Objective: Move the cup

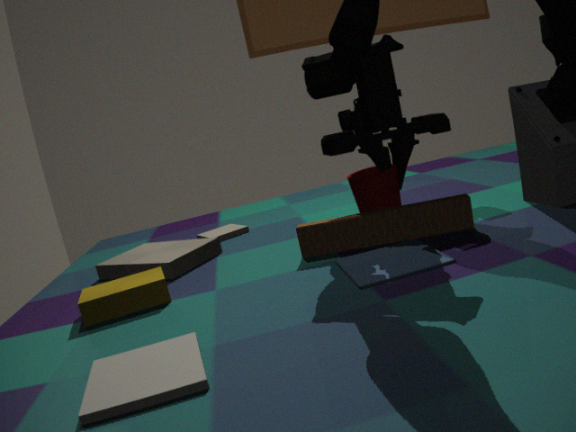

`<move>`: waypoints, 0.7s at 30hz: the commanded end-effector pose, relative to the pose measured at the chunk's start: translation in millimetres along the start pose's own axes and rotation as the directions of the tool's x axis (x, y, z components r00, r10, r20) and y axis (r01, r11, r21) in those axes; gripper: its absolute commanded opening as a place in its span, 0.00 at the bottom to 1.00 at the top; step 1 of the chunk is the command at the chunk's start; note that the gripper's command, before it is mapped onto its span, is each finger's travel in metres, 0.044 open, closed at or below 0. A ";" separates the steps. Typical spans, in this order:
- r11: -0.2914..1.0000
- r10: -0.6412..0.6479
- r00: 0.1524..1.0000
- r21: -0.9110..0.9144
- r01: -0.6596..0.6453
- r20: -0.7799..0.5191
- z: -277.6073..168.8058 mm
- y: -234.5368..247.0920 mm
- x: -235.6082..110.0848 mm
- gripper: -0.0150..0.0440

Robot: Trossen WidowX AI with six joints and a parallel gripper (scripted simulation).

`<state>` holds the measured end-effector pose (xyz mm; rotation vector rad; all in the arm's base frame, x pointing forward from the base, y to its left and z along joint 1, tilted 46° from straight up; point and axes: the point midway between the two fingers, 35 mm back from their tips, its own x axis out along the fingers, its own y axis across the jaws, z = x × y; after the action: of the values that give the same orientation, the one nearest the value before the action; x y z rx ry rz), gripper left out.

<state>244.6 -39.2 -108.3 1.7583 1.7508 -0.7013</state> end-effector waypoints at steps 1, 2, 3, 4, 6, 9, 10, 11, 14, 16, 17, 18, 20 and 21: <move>1.000 -0.007 1.000 0.011 0.007 -0.011 -1.8 -3.4 7.4 0.25; 1.000 -0.007 1.000 0.011 0.007 -0.011 -1.8 -3.4 7.4 0.25; 1.000 -0.007 1.000 0.011 0.007 -0.011 -1.8 -3.4 7.4 0.25; 1.000 -0.007 1.000 0.011 0.007 -0.011 -1.8 -3.4 7.4 0.25; 1.000 -0.007 1.000 0.011 0.007 -0.011 -1.8 -3.4 7.4 0.25; 1.000 -0.004 1.000 0.002 0.004 -0.003 -0.6 -1.6 4.7 0.25; 1.000 -0.004 1.000 0.002 0.004 -0.003 -0.6 -1.6 4.7 0.25; 1.000 -0.004 1.000 0.002 0.004 -0.003 -0.6 -1.6 4.7 0.25; 1.000 -0.004 1.000 0.002 0.004 -0.003 -0.6 -1.6 4.7 0.25; 1.000 -0.004 1.000 0.002 0.004 -0.003 -0.6 -1.6 4.7 0.25; 1.000 -0.004 1.000 0.002 0.004 -0.003 -0.6 -1.6 4.7 0.25; 1.000 -0.004 1.000 0.002 0.004 -0.003 -0.6 -1.6 4.7 0.25; 1.000 -0.004 1.000 0.002 0.004 -0.003 -0.6 -1.6 4.7 0.34; 1.000 -0.004 1.000 0.002 0.004 -0.003 -0.6 -1.6 4.7 0.39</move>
<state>242.8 -35.1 -111.4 1.7588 1.7582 -0.7032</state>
